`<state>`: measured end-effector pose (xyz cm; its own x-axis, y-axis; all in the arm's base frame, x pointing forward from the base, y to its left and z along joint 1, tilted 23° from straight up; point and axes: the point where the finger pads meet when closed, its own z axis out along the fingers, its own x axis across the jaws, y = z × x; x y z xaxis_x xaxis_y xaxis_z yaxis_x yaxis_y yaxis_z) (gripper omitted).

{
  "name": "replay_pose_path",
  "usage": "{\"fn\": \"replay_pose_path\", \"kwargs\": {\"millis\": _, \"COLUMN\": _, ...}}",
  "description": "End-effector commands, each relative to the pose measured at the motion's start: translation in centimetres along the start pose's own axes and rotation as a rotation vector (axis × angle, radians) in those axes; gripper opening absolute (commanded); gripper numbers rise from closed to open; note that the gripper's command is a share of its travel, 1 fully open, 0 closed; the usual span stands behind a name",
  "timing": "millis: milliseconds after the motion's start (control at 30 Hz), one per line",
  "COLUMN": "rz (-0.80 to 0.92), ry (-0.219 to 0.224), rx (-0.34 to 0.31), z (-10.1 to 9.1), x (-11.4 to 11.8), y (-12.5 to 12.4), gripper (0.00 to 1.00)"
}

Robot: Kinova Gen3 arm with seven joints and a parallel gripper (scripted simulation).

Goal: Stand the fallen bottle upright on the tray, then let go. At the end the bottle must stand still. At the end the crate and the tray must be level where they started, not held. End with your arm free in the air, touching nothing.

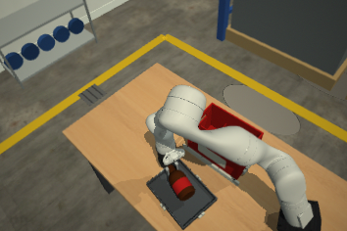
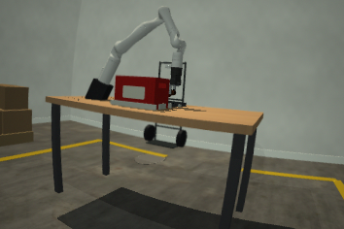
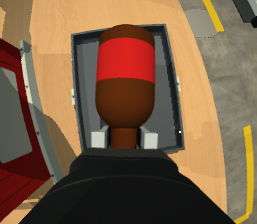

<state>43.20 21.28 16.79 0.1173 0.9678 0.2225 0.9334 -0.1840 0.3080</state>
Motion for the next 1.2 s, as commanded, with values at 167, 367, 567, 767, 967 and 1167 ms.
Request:
{"fn": "replay_pose_path", "kwargs": {"millis": 167, "rz": -0.001, "ry": 0.012, "rx": -0.001, "z": -1.8, "x": 0.6, "y": 0.0, "gripper": 0.0}}
{"fn": "replay_pose_path", "kwargs": {"millis": 367, "rz": -0.001, "ry": 0.012, "rx": 0.0, "z": -2.7, "x": 0.6, "y": 0.0, "gripper": 0.0}}
{"fn": "replay_pose_path", "kwargs": {"millis": 567, "rz": -0.001, "ry": 0.012, "rx": 0.0, "z": -3.9, "x": 0.6, "y": 0.0, "gripper": 0.0}}
{"fn": "replay_pose_path", "kwargs": {"millis": 767, "rz": -0.001, "ry": 0.012, "rx": 0.0, "z": -4.7, "x": 0.6, "y": 0.0, "gripper": 0.0}}
{"fn": "replay_pose_path", "kwargs": {"millis": 967, "rz": 0.0, "ry": 0.012, "rx": 0.0, "z": -5.8, "x": 0.5, "y": 0.0, "gripper": 0.0}}
{"fn": "replay_pose_path", "kwargs": {"millis": 1167, "rz": 0.0, "ry": 0.012, "rx": 0.0, "z": -6.8, "x": 0.5, "y": 0.0, "gripper": 0.0}}
